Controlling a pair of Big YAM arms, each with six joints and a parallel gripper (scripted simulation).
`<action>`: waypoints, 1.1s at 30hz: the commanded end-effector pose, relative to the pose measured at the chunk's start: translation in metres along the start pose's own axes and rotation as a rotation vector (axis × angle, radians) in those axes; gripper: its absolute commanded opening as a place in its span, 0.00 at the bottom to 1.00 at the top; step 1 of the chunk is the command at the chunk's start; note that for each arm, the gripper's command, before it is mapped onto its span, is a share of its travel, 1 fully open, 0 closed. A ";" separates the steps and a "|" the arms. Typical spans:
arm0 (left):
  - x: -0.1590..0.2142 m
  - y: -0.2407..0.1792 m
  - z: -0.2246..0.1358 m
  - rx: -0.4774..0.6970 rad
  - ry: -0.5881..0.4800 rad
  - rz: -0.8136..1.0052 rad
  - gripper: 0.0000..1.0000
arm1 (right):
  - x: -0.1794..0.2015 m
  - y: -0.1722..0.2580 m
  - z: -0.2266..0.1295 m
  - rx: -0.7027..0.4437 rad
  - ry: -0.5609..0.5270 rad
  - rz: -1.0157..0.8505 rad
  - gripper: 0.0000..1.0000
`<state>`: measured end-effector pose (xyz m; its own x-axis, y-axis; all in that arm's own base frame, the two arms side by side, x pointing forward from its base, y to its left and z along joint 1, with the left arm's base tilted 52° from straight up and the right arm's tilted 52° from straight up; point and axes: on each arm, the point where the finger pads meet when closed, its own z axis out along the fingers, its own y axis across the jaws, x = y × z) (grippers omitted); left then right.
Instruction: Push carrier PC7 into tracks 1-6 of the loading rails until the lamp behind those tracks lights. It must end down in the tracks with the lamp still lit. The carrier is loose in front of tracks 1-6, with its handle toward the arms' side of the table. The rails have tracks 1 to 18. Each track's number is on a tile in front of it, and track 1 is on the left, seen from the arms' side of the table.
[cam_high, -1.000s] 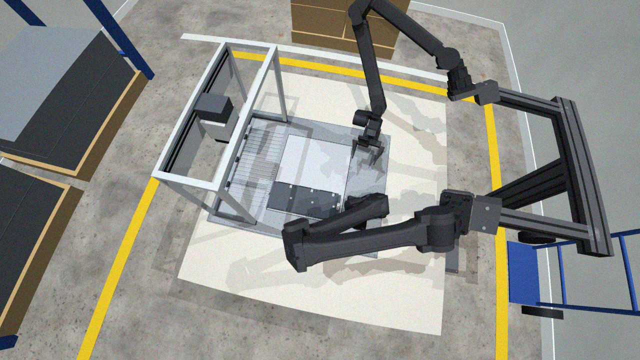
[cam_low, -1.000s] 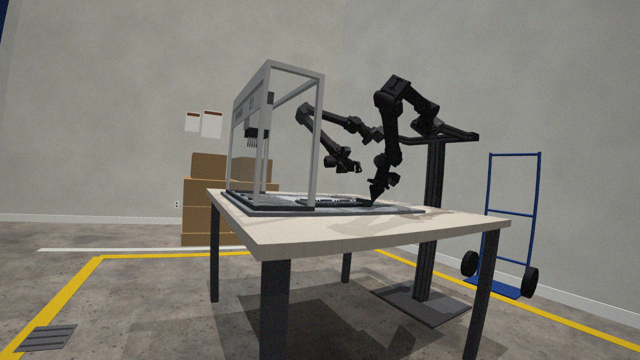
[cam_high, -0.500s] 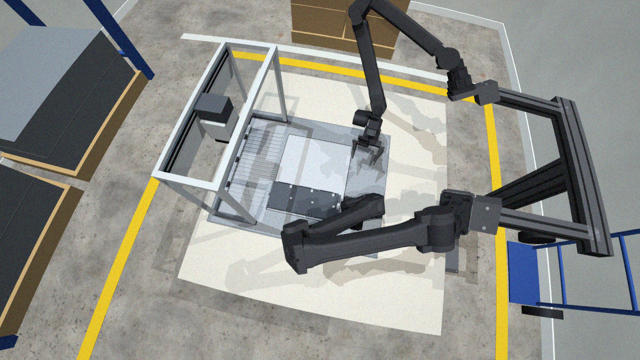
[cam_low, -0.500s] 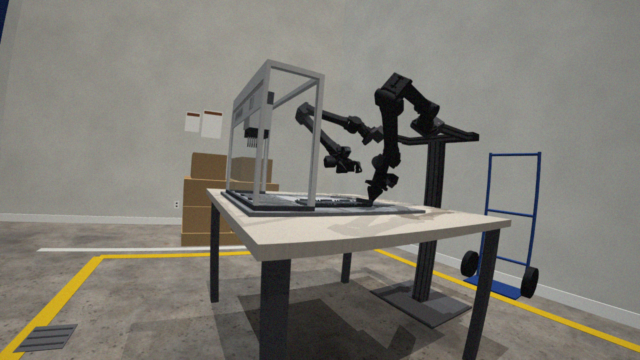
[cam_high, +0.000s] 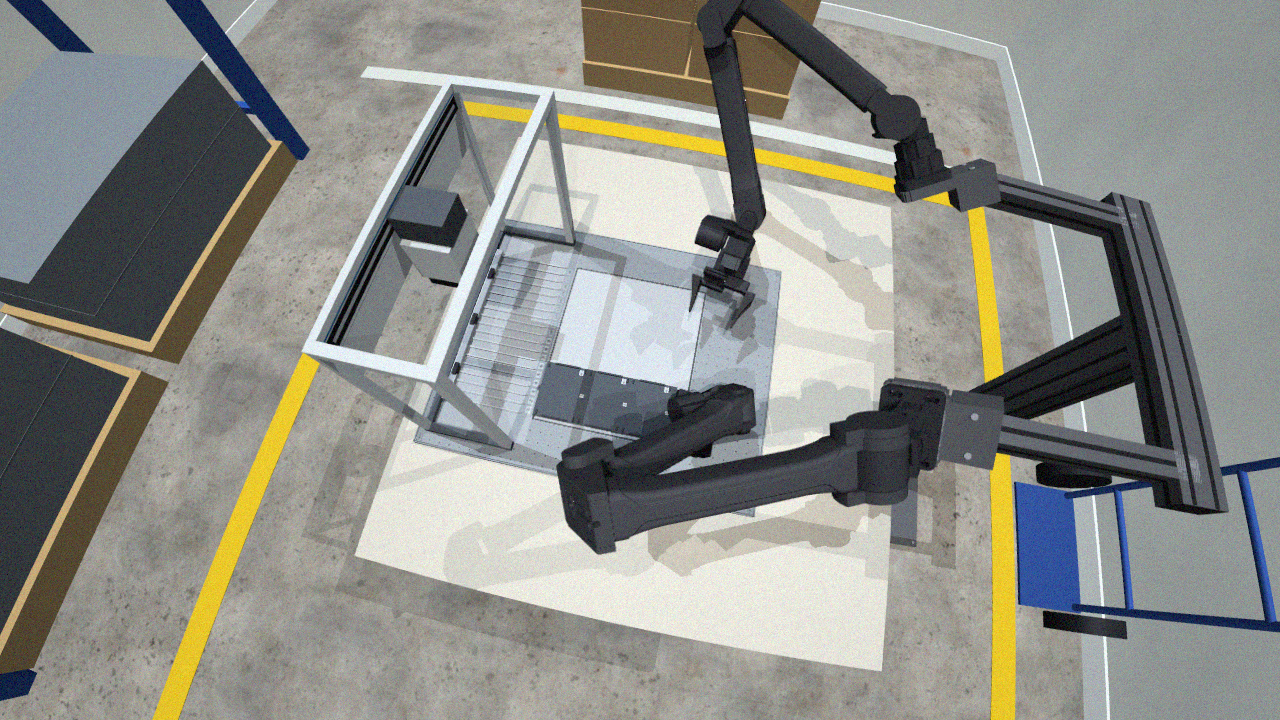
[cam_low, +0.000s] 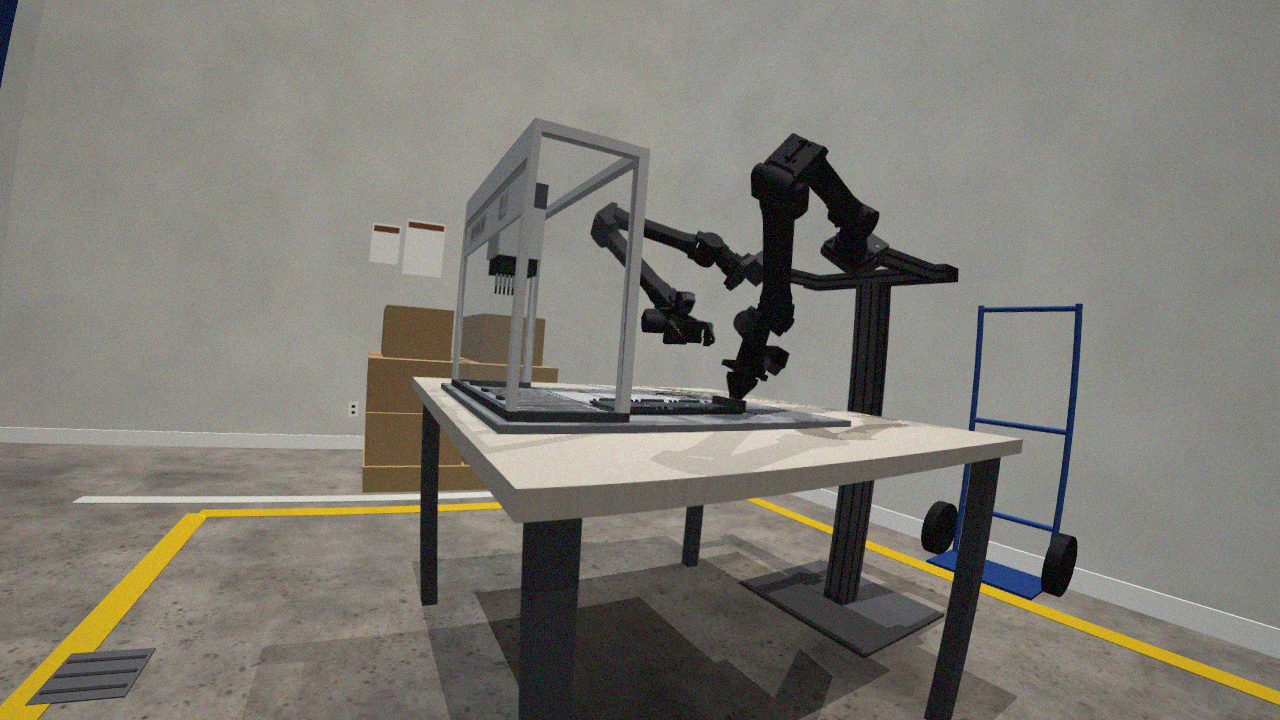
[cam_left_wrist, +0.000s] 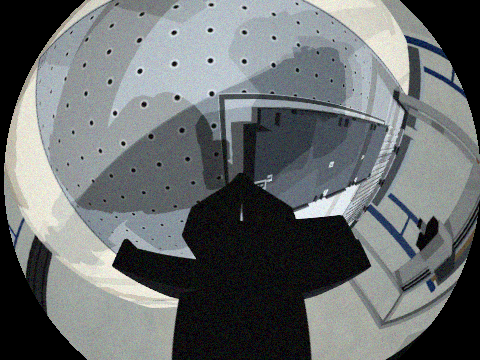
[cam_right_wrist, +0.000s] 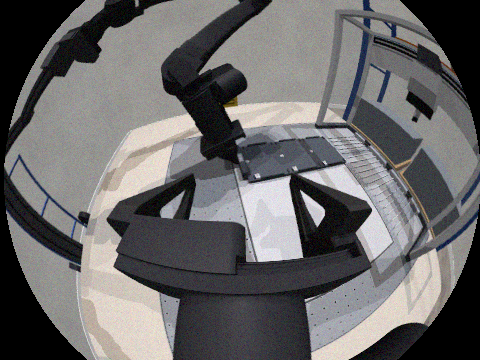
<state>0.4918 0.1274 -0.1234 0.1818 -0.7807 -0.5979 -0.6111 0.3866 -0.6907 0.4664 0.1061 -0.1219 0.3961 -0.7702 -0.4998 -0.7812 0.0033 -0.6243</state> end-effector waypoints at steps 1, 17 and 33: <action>0.005 -0.032 0.003 0.045 0.008 -0.017 0.00 | -0.012 -0.020 0.009 0.035 -0.021 -0.018 1.00; 0.005 -0.070 0.014 0.045 0.008 -0.018 0.00 | -0.019 -0.060 0.018 0.080 -0.030 -0.089 1.00; 0.004 -0.159 0.040 0.047 0.008 -0.020 0.00 | -0.027 -0.105 0.028 0.161 -0.037 -0.128 1.00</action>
<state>0.5778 0.1082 -0.0708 0.1731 -0.7779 -0.6040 -0.6316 0.3829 -0.6741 0.5361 0.1261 -0.0827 0.4735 -0.7618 -0.4422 -0.6782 0.0050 -0.7349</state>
